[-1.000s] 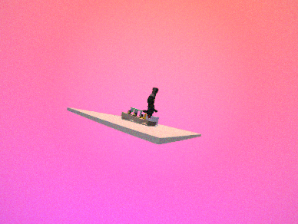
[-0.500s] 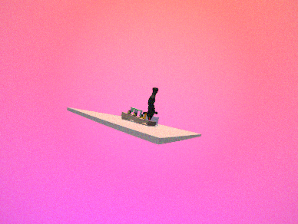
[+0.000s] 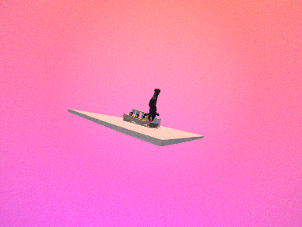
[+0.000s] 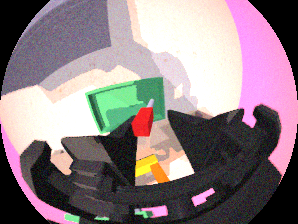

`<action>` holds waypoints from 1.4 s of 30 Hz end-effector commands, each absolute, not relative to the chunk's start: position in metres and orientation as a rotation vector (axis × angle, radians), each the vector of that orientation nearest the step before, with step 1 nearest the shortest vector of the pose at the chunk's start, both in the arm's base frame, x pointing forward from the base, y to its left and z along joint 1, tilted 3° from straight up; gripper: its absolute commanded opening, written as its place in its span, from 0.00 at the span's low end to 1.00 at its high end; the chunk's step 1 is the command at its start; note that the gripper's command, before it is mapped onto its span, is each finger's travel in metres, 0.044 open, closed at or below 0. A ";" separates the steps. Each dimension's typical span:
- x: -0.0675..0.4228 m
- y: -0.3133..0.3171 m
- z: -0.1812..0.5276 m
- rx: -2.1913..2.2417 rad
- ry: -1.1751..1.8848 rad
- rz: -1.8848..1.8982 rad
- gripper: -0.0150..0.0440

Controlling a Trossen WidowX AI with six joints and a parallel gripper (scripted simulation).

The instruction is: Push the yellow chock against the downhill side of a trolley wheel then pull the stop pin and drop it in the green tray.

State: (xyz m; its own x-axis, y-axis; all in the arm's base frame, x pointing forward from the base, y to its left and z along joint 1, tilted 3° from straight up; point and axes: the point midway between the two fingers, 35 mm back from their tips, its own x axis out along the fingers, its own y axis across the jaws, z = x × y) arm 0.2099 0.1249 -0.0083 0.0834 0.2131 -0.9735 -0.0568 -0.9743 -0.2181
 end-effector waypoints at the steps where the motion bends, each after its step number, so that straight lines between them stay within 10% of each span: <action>1: 0.209 0.123 -0.010 -2.150 -0.164 2.002 0.58; 42: 0.212 0.105 -0.018 -2.152 -0.162 2.003 0.58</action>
